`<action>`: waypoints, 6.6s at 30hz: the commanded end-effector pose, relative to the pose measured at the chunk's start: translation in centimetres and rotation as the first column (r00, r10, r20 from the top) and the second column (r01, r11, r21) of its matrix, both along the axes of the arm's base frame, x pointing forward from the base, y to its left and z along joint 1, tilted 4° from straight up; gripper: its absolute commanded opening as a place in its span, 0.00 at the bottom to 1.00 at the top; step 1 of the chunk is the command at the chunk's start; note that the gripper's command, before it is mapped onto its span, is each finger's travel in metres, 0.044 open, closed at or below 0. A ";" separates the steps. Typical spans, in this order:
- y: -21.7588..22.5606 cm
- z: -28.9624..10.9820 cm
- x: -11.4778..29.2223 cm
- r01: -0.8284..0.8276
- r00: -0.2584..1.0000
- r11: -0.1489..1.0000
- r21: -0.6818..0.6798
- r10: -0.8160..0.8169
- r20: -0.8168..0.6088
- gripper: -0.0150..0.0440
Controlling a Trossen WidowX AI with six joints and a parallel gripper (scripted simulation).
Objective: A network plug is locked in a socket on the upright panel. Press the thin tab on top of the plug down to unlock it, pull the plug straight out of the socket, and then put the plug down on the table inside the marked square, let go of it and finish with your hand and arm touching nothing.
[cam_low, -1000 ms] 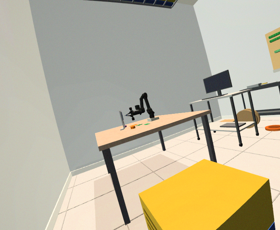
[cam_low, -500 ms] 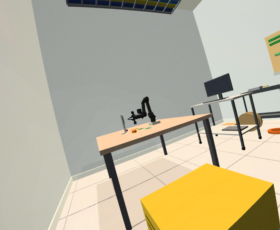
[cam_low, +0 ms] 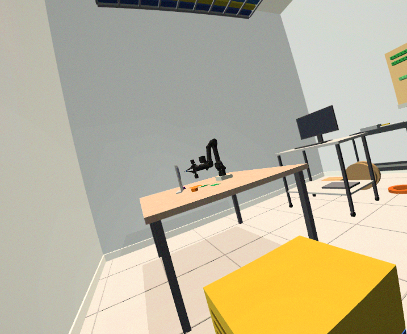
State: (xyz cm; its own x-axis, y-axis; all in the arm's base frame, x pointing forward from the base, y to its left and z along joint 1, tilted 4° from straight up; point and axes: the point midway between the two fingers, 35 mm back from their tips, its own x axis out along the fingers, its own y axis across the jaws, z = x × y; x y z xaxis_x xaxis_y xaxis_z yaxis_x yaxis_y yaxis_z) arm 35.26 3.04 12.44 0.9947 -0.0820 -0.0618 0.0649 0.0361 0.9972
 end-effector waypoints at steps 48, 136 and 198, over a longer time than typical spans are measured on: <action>-3.9 1.7 -1.1 0.080 0.967 0.997 -0.016 -0.081 -0.241 0.25; -13.0 -12.5 -7.2 0.323 0.575 0.946 0.037 -0.165 -0.801 0.25; -13.1 -11.5 -7.7 0.327 0.577 0.944 0.037 -0.169 -0.799 0.52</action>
State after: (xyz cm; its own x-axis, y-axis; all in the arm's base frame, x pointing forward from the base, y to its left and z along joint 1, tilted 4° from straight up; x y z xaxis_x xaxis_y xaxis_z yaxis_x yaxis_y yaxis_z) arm 27.74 -10.11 0.48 0.4984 -0.2235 -0.8376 0.7994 -0.2554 0.5438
